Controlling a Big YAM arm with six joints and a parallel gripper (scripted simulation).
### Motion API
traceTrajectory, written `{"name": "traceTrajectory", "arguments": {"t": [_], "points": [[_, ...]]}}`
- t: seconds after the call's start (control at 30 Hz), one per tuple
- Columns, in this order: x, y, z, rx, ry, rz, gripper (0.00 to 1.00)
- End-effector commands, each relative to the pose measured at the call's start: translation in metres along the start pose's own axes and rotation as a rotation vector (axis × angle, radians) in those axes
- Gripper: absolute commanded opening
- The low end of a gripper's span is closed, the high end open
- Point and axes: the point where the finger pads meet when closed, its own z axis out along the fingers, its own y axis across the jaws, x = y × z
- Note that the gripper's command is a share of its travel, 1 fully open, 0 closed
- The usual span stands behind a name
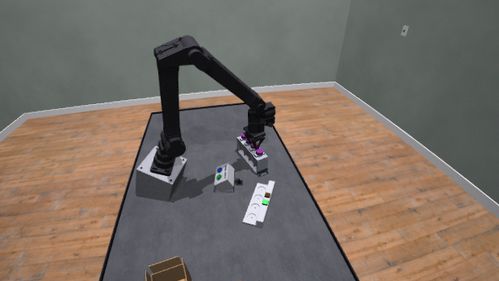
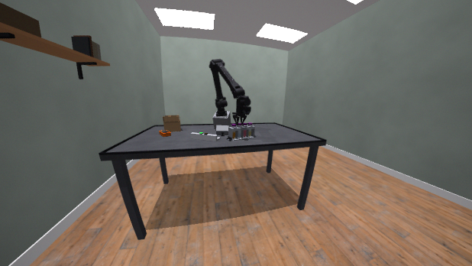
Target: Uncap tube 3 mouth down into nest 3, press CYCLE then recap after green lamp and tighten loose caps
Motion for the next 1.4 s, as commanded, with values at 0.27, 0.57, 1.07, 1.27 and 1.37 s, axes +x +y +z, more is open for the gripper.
{"name": "traceTrajectory", "arguments": {"t": [0.27, 0.57, 1.07, 1.27, 1.37], "points": [[-0.022, -0.001, -0.02, 0.0, -0.046, -0.336, 0.49], [-0.012, -0.001, -0.01, 0.0, -0.024, -0.325, 0.0], [-0.021, -0.001, -0.018, -0.002, -0.04, -0.15, 0.0], [-0.021, -0.001, -0.017, -0.005, -0.037, -0.017, 0.0], [-0.021, -0.001, -0.016, -0.006, -0.035, 0.083, 0.0]]}}
